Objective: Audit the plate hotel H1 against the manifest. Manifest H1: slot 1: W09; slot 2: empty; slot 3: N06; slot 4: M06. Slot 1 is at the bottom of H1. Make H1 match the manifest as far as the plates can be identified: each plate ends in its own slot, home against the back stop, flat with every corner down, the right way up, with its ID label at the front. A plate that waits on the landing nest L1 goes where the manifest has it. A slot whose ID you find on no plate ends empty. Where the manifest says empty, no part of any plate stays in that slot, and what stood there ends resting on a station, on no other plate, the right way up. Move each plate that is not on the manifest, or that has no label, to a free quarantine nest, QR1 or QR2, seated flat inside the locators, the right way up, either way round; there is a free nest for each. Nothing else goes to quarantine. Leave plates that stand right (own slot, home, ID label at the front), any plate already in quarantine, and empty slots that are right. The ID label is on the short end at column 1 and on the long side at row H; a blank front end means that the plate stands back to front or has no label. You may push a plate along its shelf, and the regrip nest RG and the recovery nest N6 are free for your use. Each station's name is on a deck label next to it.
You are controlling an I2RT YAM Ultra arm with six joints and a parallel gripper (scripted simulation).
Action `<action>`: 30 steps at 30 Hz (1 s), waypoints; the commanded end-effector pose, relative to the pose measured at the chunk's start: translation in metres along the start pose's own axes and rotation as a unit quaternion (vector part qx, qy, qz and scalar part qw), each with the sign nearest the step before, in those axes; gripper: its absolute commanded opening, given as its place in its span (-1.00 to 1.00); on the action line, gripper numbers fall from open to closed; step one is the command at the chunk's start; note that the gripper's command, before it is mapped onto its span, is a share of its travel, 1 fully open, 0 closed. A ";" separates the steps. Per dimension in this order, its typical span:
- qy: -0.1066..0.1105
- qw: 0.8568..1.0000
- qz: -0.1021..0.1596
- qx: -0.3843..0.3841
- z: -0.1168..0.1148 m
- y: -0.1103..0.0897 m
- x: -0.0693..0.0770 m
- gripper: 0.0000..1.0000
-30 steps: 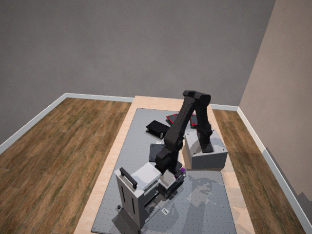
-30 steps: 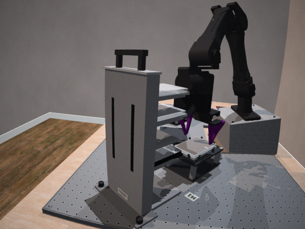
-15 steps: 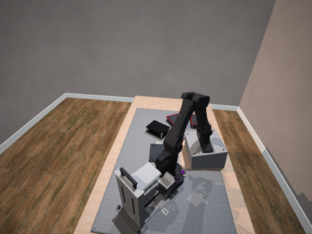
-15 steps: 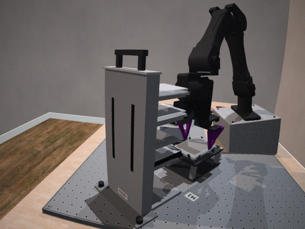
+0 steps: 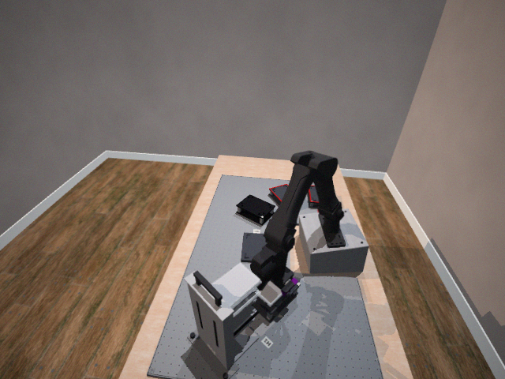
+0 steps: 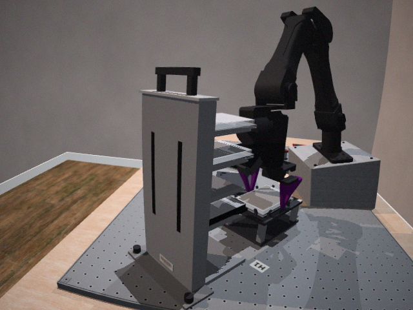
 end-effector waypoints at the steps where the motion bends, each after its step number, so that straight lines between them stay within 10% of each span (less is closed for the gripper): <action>1: -0.004 1.000 -0.014 0.000 -0.002 0.006 0.003 1.00; 3: -0.004 1.000 -0.014 0.000 -0.002 0.006 0.003 0.72; 30: -0.004 1.000 -0.014 0.000 -0.002 0.006 0.008 0.72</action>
Point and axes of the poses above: the point where the finger pads meet when closed, its own x axis back along the fingers, its own z axis across the jaws, y = z × x, the point moved 4 cm from there along x, back along the fingers, and after that the axes turned 15 degrees about x, right-handed, at the moved point
